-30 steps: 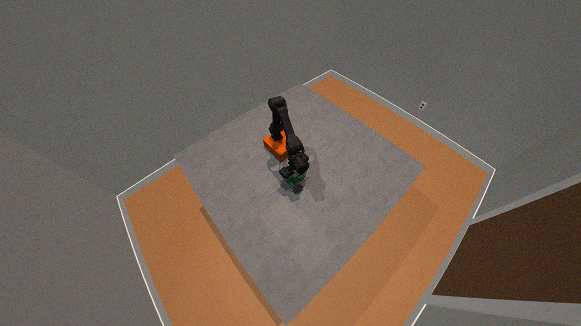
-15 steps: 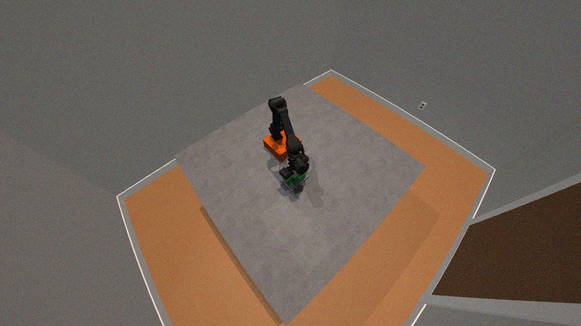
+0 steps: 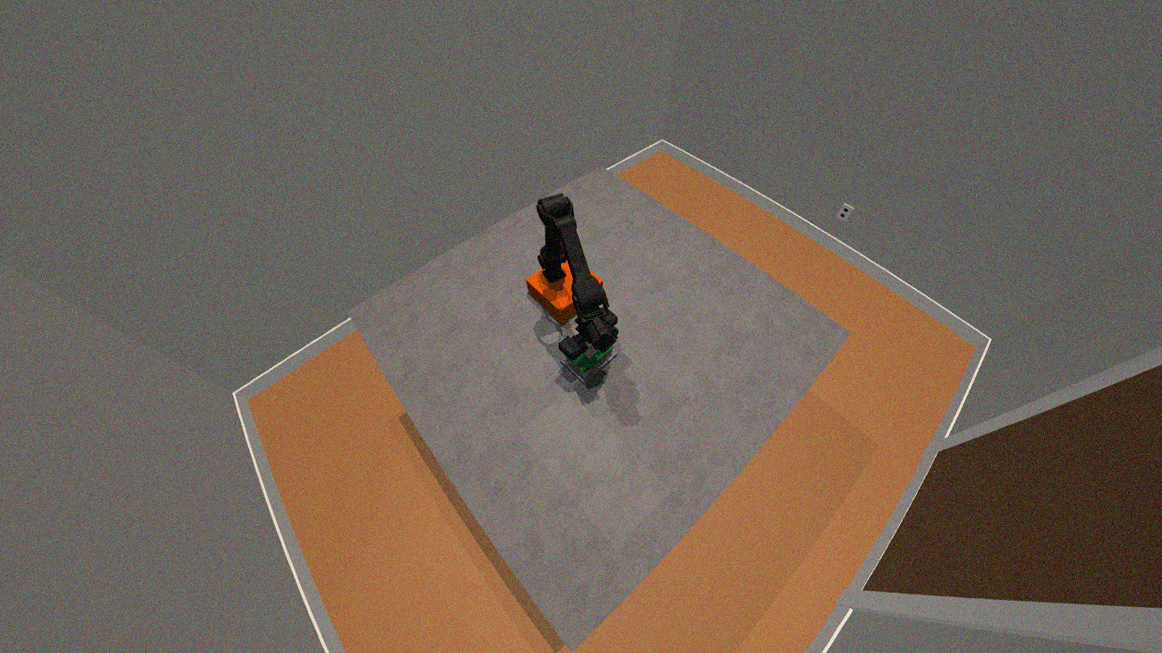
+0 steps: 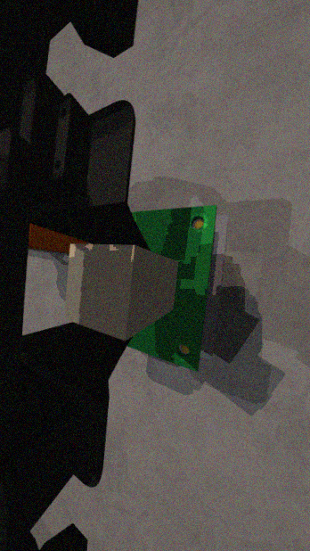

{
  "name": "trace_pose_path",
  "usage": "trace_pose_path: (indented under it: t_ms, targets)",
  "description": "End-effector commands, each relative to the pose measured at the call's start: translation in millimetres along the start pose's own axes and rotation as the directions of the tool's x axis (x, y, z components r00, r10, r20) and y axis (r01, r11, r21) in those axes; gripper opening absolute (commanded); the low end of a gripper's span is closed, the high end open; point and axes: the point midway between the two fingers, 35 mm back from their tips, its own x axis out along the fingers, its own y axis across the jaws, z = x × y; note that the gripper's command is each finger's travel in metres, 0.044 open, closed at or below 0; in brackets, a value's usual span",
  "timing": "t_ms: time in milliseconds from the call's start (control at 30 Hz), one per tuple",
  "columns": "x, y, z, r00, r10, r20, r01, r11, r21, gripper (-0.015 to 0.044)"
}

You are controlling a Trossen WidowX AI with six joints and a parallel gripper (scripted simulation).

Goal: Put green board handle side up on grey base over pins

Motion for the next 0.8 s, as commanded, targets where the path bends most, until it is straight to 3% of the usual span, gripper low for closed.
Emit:
trace_pose_path:
  t_ms: [0,467,767]
  targets:
    - [-0.4,-0.1,0.2,1.000,0.000,0.001,0.000,1.000,0.000,0.0079]
    - [-4.1,-0.1,0.4,1.000,0.000,0.001,0.000,1.000,0.000,0.0440]
    - [-40.2,0.2,0.1,1.000,0.000,0.000,0.000,1.000,0.000,0.0440]
